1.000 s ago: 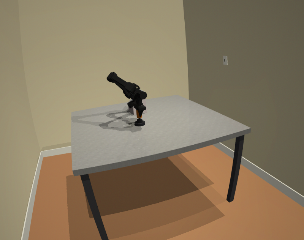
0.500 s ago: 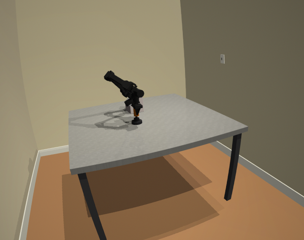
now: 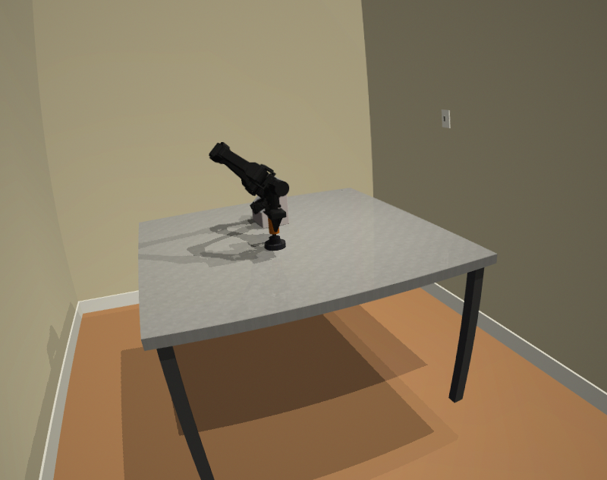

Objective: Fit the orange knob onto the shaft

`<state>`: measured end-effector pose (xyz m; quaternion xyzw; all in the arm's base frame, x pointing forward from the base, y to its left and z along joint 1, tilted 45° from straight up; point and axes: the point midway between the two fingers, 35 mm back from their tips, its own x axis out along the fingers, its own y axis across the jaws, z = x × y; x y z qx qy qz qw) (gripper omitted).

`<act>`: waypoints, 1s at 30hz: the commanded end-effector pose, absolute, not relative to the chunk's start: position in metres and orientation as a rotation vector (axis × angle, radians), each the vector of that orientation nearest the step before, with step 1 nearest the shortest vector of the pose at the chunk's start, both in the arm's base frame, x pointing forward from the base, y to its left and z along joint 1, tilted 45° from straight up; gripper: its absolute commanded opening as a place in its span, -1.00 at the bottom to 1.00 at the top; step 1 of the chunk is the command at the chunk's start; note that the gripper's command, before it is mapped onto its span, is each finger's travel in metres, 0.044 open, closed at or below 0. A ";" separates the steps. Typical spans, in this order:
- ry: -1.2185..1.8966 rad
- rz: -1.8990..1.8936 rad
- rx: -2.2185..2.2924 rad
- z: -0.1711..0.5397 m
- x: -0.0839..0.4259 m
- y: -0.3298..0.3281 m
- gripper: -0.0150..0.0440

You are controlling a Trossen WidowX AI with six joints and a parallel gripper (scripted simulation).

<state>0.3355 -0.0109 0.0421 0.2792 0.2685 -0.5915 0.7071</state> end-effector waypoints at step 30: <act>0.564 -1.335 0.663 0.043 0.337 -0.009 -0.49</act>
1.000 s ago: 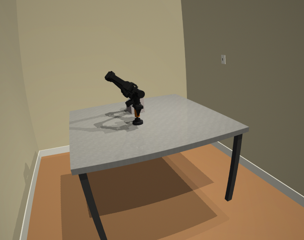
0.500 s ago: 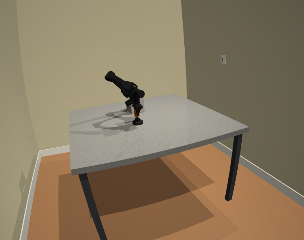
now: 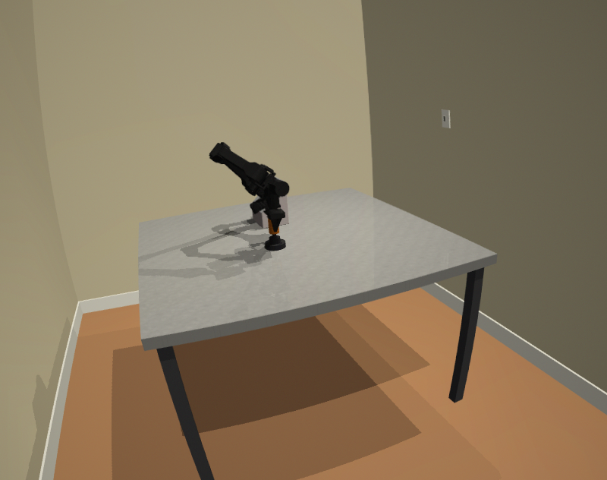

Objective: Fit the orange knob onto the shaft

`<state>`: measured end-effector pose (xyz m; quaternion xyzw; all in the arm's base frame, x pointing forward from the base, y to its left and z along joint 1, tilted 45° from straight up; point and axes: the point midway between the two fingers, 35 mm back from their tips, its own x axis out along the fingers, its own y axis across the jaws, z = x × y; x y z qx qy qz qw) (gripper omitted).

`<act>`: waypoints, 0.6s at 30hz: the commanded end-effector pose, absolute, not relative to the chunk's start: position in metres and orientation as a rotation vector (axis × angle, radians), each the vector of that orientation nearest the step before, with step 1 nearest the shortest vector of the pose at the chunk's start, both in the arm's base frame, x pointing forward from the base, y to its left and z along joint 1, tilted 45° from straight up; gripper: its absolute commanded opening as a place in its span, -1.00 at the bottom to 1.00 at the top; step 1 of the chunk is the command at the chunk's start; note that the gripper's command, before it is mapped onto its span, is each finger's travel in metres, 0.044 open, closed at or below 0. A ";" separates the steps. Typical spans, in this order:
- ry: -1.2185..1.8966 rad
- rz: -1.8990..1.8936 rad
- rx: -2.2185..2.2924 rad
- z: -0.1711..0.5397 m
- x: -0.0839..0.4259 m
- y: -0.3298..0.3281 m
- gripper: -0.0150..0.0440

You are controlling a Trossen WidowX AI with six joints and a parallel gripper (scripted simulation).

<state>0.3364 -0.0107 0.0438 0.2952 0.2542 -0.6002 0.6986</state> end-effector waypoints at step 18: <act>0.564 -1.335 0.663 0.047 0.335 -0.010 -0.49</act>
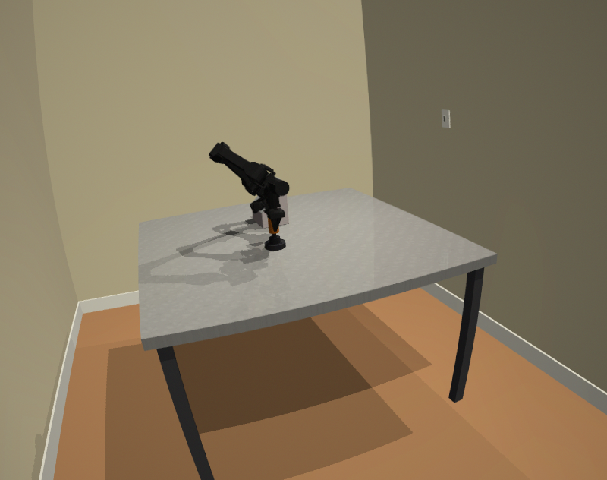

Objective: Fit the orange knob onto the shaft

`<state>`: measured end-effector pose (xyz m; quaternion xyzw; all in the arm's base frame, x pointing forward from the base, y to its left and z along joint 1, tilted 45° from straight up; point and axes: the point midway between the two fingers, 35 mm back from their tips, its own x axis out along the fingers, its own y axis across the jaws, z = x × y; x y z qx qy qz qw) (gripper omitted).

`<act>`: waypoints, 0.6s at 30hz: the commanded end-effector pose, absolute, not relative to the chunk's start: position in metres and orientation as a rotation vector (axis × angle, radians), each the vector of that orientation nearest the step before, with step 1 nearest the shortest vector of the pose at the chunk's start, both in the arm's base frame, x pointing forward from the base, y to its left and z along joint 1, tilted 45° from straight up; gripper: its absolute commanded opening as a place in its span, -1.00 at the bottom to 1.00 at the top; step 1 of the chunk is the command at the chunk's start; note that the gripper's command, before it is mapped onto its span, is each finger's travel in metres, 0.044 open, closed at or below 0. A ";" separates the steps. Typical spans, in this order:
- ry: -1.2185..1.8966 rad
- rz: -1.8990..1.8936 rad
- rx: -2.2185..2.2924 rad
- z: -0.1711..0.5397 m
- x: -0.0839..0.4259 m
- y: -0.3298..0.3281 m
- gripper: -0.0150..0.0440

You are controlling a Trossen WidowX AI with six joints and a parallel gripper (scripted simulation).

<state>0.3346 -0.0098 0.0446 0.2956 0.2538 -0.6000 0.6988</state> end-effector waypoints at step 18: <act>0.564 -1.335 0.663 0.042 0.336 -0.011 -0.49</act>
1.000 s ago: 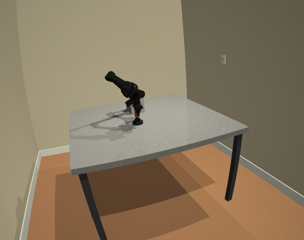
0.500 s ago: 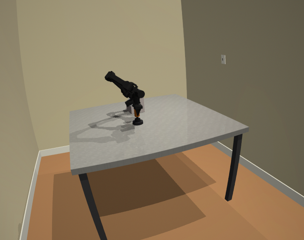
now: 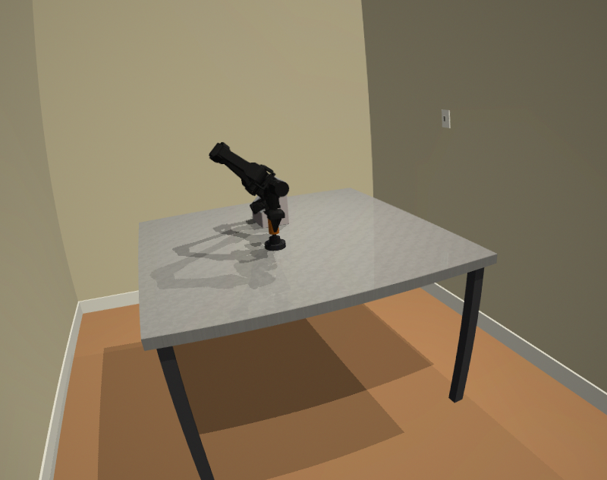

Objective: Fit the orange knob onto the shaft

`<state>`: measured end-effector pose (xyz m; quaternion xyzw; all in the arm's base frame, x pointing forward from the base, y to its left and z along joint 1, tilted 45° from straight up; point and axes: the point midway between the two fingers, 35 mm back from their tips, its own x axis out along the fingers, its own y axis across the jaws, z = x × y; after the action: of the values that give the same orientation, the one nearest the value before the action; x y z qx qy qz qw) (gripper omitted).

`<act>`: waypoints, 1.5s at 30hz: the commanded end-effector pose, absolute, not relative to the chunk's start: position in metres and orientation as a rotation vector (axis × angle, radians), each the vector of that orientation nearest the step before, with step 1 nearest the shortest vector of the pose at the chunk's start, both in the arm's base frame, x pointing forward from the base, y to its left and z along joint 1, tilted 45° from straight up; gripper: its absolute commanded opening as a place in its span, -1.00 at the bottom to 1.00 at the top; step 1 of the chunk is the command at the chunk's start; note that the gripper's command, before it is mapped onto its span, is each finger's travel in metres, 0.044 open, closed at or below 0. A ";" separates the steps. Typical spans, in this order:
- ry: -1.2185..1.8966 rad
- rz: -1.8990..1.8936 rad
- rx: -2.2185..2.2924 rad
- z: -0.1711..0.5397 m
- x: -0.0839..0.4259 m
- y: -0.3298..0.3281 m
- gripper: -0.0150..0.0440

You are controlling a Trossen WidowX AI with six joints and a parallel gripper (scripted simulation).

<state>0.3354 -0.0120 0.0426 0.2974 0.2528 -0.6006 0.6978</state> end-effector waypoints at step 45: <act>0.557 -1.339 0.672 0.047 0.336 -0.006 -0.49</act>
<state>0.3352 -0.0117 0.0433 0.2940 0.2552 -0.6010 0.6980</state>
